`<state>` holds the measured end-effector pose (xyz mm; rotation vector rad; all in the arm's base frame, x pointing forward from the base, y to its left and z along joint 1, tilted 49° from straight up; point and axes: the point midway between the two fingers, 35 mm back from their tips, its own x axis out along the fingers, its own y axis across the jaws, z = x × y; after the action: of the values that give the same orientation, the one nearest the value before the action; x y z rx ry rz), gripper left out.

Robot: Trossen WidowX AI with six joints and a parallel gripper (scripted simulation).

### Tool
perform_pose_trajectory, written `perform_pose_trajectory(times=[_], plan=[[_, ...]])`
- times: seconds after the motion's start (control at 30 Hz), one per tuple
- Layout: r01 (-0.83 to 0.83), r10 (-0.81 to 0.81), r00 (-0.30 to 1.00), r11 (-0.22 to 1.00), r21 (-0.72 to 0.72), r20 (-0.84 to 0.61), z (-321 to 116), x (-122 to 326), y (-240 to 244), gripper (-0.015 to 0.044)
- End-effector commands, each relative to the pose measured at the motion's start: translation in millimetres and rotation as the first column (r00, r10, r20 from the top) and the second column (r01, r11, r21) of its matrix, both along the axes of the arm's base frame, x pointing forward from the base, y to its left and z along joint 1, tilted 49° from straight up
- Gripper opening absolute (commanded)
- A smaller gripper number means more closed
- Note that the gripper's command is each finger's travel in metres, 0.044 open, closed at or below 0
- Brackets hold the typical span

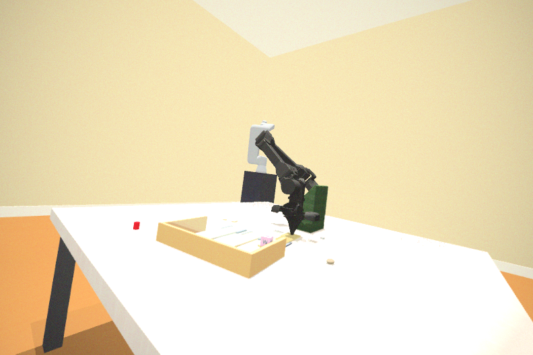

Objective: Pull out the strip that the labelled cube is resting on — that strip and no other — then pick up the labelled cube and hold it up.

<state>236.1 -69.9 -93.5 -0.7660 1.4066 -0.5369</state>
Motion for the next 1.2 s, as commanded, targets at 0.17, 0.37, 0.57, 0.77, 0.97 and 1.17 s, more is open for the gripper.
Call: perform_pose_trajectory(times=[0.17, 0.37, 0.57, 0.77, 0.97, 1.17], plan=[[0.011, -0.011, 0.999, 1.0, -0.008, -0.035, -1.9, -22.5, -6.4, 0.0], [0.011, -0.011, 0.999, 1.0, -0.008, -0.036, -1.5, -28.9, -7.5, 0.0], [0.011, -0.011, 0.999, 1.0, -0.008, -0.036, -1.4, -29.6, -7.6, 0.0], [0.011, -0.011, 0.999, 1.0, -0.008, -0.036, -1.4, -29.6, -7.6, 0.0], [0.011, -0.011, 0.999, 1.0, -0.008, -0.036, -1.4, -29.6, -7.6, 0.0], [0.011, -0.011, 0.999, 1.0, -0.008, -0.036, -1.4, -29.6, -7.6, 0.0]])
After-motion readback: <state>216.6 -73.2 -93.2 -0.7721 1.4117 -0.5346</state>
